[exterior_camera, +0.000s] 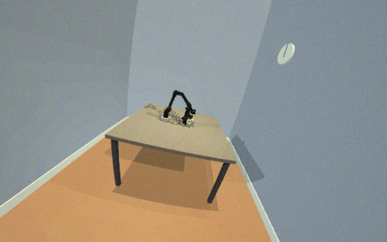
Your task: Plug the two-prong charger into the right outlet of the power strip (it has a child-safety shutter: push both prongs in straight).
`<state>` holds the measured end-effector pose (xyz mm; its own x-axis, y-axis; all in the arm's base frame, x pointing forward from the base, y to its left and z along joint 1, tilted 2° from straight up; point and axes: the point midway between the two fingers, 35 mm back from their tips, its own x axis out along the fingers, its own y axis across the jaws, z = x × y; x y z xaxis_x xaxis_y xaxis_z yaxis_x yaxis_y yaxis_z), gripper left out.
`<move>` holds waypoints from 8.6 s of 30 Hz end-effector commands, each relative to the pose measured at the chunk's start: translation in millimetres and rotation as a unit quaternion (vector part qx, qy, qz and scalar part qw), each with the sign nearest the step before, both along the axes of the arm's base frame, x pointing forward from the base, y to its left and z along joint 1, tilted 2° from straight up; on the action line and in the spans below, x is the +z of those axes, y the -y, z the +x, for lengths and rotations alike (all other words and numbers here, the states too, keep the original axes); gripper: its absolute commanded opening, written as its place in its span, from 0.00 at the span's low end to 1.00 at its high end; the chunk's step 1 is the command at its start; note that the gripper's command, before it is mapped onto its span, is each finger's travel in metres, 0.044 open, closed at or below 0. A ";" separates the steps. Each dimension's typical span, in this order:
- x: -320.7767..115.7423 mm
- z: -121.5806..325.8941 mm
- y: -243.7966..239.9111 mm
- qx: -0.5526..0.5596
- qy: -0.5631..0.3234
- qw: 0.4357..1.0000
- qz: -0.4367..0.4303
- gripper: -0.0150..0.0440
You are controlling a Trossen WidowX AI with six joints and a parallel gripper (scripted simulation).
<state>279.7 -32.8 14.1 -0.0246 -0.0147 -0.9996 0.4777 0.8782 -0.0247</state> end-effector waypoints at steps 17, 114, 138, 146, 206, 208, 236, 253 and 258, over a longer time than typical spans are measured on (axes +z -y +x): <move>1.0 5.2 0.6 0.000 0.001 1.000 0.001 0.25; 1.8 15.7 5.9 0.000 0.002 1.000 0.001 0.25; 2.5 22.8 9.7 0.000 0.002 1.000 0.001 0.25; 2.8 25.3 11.1 0.000 0.002 1.000 0.001 0.25; 2.3 29.6 13.6 0.001 -0.017 1.000 0.009 0.25; 2.3 29.6 13.6 0.001 -0.017 1.000 0.009 0.25; 2.3 28.4 12.9 0.001 -0.015 1.000 0.008 1.00; 2.1 24.6 10.8 0.000 -0.008 1.000 0.005 1.00; 2.0 23.4 10.2 0.000 -0.006 1.000 0.004 1.00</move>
